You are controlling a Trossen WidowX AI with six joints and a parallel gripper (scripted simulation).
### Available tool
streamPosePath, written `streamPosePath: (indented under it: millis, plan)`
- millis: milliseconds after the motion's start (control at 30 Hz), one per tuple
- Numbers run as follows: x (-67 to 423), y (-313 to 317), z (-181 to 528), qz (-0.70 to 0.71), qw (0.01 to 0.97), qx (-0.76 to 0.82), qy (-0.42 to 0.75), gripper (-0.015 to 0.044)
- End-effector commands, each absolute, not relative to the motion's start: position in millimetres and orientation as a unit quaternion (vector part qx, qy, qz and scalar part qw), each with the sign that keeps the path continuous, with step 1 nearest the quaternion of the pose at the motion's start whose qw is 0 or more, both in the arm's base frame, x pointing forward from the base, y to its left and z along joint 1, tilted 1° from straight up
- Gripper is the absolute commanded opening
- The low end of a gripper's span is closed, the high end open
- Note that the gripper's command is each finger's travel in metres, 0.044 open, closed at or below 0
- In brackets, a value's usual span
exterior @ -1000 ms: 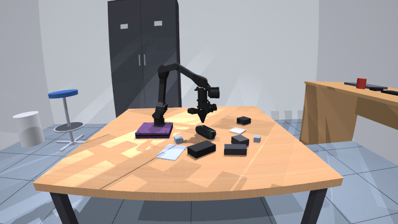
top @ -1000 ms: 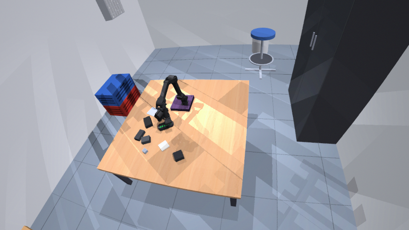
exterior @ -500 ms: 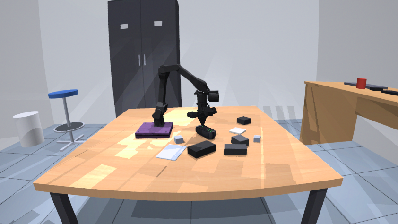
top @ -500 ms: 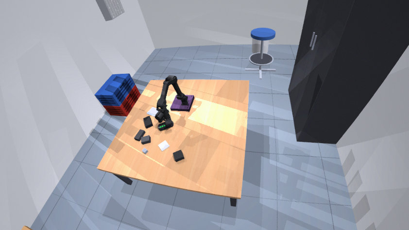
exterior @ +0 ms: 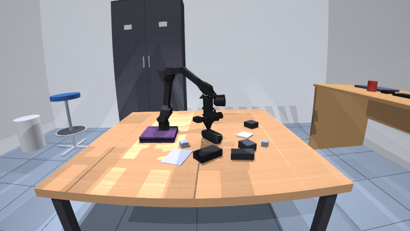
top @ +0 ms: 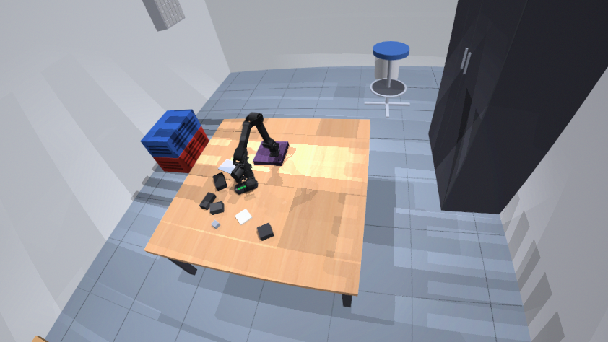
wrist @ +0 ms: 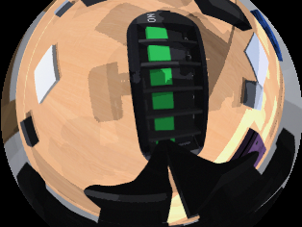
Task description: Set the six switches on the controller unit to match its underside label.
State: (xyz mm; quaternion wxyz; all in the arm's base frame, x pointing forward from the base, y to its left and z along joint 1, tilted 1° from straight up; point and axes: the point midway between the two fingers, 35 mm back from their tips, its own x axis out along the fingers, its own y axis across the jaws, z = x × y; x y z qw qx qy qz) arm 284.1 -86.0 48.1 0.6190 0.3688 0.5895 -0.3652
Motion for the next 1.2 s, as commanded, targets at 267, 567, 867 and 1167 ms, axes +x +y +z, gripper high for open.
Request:
streamPosePath:
  millis: [267,567,867,1167]
  plan:
    - [283,-85,46,-0.363,0.618,0.368,0.592,0.0]
    - [282,-85,89,-0.364,0.618,0.368,0.592,0.0]
    - [278,-95,91,-0.364,0.618,0.368,0.592,0.0]
    - [272,-112,89,-0.364,0.618,0.368,0.592,0.0]
